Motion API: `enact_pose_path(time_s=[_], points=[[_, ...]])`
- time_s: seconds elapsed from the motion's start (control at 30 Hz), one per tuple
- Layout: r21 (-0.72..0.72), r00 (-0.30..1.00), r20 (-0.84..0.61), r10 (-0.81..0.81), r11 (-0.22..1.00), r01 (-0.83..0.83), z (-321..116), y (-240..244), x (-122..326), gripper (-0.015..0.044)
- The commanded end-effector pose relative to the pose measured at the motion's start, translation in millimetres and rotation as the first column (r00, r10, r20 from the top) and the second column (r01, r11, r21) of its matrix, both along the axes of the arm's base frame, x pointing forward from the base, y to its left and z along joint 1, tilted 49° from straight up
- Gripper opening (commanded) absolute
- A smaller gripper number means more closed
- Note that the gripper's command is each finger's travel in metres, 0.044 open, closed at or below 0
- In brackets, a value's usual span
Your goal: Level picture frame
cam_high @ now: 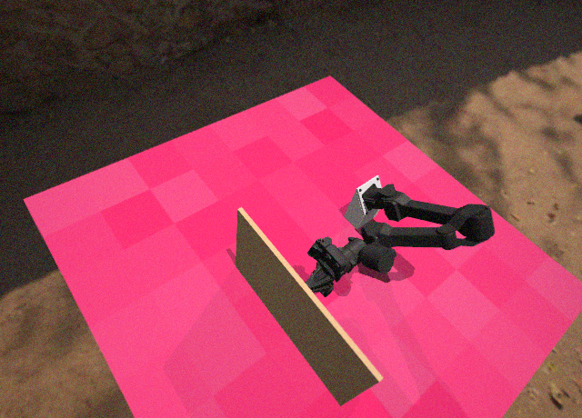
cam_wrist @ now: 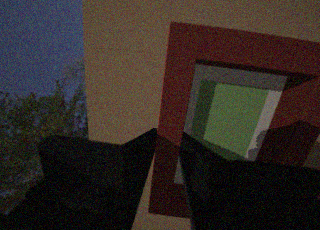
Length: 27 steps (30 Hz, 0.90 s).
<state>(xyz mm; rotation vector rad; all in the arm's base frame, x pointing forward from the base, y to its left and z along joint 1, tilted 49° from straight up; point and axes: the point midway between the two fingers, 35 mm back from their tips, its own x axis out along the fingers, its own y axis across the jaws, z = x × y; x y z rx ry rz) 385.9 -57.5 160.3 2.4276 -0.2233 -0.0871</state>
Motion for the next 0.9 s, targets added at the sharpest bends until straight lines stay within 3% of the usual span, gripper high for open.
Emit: enact_pose_path(time_s=[0.0, 0.3, 0.47, 0.87], points=[[0.000, 1.000, 0.000, 0.000, 1.000, 0.000, 0.0, 0.0, 0.0, 0.0026], [0.000, 1.000, 0.000, 0.000, 1.000, 0.000, 0.0, 0.0, 0.0, 0.0260], [0.016, 1.000, 0.003, 0.000, 1.000, 0.000, 1.5, 1.8, -5.7, 0.0260], [0.278, 0.998, 0.054, -0.014, 0.961, -0.001, -4.1, 23.3, -97.0, 0.0260]])
